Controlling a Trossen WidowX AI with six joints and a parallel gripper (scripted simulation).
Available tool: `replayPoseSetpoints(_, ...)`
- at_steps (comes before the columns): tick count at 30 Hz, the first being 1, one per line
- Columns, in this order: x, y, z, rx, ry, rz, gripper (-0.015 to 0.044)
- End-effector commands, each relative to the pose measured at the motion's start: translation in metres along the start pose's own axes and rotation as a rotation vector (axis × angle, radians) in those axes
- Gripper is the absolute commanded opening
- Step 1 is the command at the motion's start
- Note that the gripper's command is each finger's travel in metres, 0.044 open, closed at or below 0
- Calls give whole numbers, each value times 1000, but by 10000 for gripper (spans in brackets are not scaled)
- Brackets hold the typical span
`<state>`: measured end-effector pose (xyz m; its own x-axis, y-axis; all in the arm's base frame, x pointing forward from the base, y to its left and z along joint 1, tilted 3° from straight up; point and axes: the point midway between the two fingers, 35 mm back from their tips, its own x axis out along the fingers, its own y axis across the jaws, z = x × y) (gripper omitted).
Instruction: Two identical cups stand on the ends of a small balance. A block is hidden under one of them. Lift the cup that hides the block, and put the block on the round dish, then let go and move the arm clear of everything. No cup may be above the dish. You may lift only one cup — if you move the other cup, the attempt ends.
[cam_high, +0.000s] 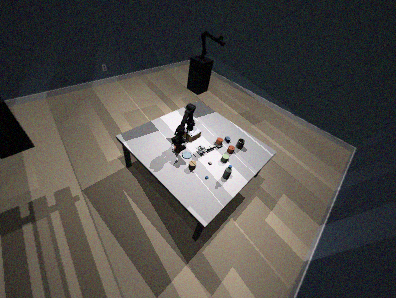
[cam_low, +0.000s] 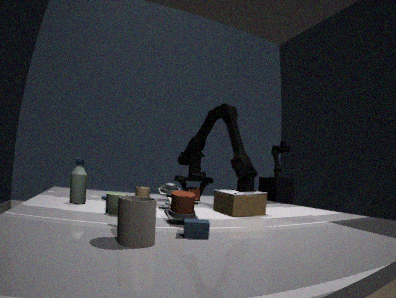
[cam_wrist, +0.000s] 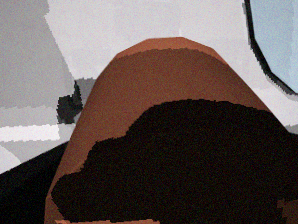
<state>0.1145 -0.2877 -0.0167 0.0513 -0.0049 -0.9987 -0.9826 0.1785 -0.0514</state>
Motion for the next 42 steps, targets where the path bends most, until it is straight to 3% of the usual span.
replayPoseSetpoints(1,6,0,1,-2,-2,-2,0)
replayPoseSetpoints(5,13,0,1,-2,-2,-2,0)
replayPoseSetpoints(22,0,0,1,-1,-6,3,440)
replayPoseSetpoints(26,-43,0,0,-2,-2,-2,440)
replayPoseSetpoints(30,-45,0,1,-2,-2,-2,440)
replayPoseSetpoints(37,-54,-22,9,40,20,0,260)
replayPoseSetpoints(42,-62,-56,36,176,14,-4,260)
